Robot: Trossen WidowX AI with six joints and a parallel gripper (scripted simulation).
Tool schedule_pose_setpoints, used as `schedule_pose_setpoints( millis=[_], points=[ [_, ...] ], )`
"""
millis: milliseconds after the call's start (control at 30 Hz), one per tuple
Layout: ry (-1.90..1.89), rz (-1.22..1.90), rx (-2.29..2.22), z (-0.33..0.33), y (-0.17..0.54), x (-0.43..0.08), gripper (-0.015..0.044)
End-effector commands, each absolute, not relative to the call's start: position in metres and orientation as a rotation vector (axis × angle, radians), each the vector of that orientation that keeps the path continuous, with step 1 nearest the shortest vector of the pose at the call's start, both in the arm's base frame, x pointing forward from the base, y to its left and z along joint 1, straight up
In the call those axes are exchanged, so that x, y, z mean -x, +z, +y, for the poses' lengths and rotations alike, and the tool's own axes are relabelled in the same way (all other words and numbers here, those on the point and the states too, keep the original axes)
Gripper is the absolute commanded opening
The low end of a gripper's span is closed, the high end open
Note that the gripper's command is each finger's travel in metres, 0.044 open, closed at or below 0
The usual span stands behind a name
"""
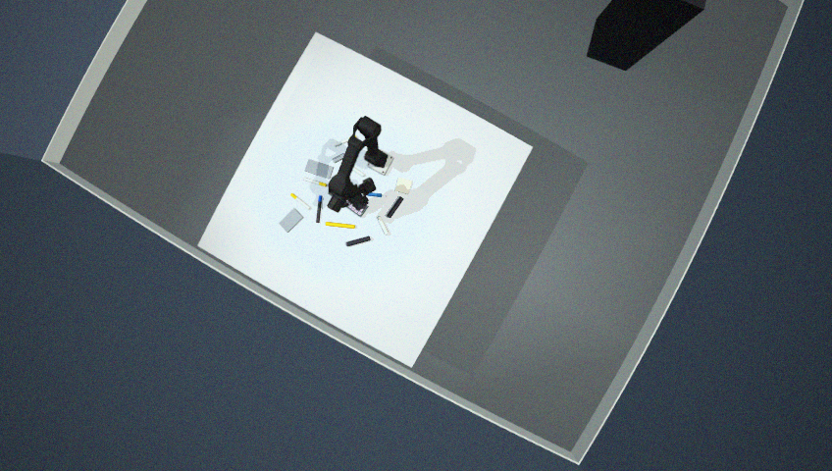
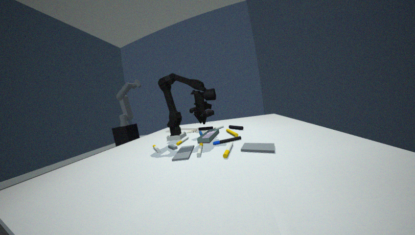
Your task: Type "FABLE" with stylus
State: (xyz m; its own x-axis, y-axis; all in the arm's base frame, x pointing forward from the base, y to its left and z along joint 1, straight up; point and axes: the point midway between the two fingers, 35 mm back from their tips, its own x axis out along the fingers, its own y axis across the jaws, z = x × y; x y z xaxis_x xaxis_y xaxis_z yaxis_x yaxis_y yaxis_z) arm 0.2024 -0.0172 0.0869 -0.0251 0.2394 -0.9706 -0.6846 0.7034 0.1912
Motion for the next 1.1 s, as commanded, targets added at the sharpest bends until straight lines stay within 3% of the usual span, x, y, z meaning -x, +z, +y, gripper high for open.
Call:
schedule_pose_setpoints(
  millis=[0,200,1067],
  points=[
    [1.428,0.94,0.798,0.0112,0.0739,-0.1788,0.015],
    [1.572,0.74,0.931,0.0174,0.0725,-0.1746,0.015],
    [1.572,0.74,0.931,0.015,0.0658,-0.1754,0.015]
  ],
)
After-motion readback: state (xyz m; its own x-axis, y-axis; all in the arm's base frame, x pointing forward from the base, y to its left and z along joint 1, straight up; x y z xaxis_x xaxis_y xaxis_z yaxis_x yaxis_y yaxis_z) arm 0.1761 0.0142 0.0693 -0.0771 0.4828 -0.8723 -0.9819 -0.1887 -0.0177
